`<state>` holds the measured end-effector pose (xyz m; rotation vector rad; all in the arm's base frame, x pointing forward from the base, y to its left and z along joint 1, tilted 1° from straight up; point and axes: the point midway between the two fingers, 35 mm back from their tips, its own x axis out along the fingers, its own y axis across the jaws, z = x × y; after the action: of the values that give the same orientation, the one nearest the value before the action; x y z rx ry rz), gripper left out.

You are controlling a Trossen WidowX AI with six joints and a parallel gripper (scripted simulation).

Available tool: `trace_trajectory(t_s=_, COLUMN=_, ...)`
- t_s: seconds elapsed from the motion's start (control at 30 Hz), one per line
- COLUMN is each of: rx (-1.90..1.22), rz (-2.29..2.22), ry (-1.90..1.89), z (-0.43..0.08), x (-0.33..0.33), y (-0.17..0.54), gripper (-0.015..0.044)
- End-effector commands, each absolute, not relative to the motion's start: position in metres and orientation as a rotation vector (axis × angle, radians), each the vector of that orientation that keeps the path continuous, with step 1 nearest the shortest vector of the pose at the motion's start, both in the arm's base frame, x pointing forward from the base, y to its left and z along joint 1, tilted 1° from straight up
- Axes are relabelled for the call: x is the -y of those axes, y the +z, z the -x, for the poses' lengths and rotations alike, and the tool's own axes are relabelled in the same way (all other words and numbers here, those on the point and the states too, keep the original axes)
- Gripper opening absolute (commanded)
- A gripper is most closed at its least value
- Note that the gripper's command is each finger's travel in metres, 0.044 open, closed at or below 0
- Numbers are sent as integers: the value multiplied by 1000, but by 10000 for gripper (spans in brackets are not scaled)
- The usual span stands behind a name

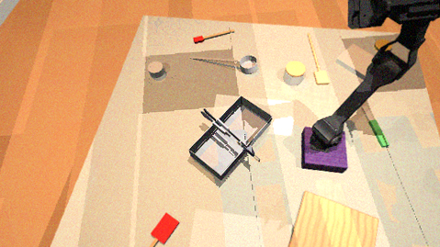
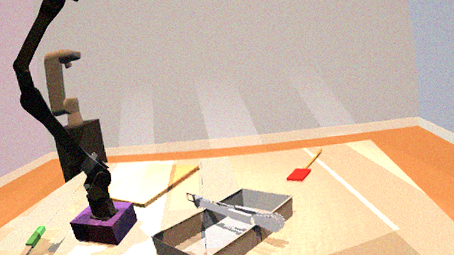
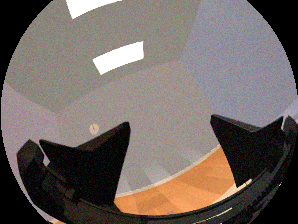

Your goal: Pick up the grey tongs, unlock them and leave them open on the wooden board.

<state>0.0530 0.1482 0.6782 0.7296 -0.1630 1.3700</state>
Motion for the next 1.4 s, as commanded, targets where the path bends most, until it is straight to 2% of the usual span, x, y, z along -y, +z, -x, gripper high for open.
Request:
trace_trajectory(t_s=0.0, rx=162, rz=-721, ry=1364, z=-55, x=-149, y=677, gripper=426)
trace_trajectory(t_s=0.03, rx=160, rz=-705, ry=1352, z=-58, x=-152, y=674, gripper=440)
trace_trajectory(t_s=0.4, rx=138, rz=-519, ry=1171, z=-121, x=-187, y=637, gripper=440)
trace_trajectory(t_s=0.7, rx=87, rz=-159, ry=981, z=-205, x=-220, y=572, gripper=440)
trace_trajectory(t_s=1.07, rx=-117, rz=448, ry=784, z=-318, x=-217, y=443, gripper=440)
trace_trajectory(t_s=1.37, rx=-296, rz=979, ry=809, z=-374, x=-189, y=337, gripper=440)
